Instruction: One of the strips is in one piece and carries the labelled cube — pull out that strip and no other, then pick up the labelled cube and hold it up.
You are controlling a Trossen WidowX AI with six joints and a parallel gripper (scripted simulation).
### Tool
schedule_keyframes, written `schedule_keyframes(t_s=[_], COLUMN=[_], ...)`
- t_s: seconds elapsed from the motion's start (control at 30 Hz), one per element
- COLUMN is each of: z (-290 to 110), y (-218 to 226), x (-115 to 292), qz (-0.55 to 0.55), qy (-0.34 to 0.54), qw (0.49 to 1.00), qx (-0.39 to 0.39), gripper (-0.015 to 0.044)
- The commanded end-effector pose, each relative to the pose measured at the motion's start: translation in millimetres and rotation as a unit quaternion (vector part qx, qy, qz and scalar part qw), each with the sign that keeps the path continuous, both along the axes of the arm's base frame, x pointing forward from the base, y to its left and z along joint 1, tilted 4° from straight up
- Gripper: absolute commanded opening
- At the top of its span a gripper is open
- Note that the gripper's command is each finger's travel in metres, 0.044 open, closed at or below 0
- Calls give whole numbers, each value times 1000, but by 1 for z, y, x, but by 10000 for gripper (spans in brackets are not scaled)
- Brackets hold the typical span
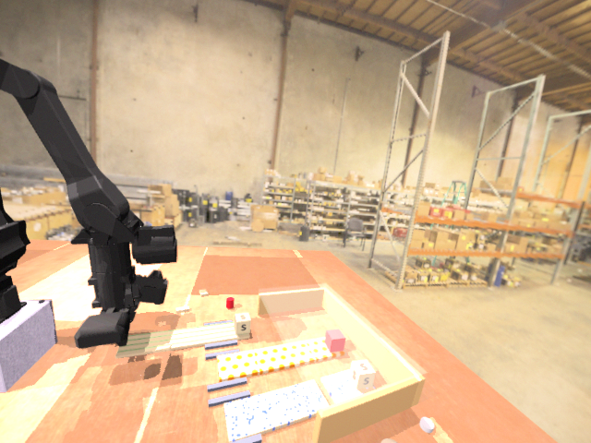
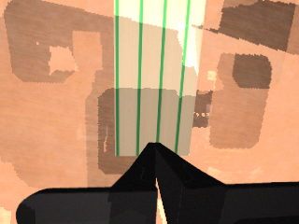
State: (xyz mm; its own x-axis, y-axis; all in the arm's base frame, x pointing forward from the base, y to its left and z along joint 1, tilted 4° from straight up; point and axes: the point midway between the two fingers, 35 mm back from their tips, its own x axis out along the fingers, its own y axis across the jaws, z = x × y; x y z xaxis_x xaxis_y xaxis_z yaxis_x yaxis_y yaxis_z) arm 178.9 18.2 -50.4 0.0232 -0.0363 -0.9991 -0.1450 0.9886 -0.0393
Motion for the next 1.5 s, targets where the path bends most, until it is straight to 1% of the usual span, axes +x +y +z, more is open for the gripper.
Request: schedule_keyframes(t_s=[0.0, 0.1, 0.23, 0.4, 0.8, 1.47], z=[9, 39, 42, 41, 42, 48], y=[1, 2, 2, 4, 9, 17], x=[2, 4, 4, 26, 65, 133], qz=[0, -2, -2, -22, -24, -24], qy=[6, 24, 25, 23, 22, 19], qw=[1000, 1000, 1000, 999, 999, 1000], qx=[0, -2, -2, -2, -1, -1], gripper=[0, 0, 0, 131, 440, 440])
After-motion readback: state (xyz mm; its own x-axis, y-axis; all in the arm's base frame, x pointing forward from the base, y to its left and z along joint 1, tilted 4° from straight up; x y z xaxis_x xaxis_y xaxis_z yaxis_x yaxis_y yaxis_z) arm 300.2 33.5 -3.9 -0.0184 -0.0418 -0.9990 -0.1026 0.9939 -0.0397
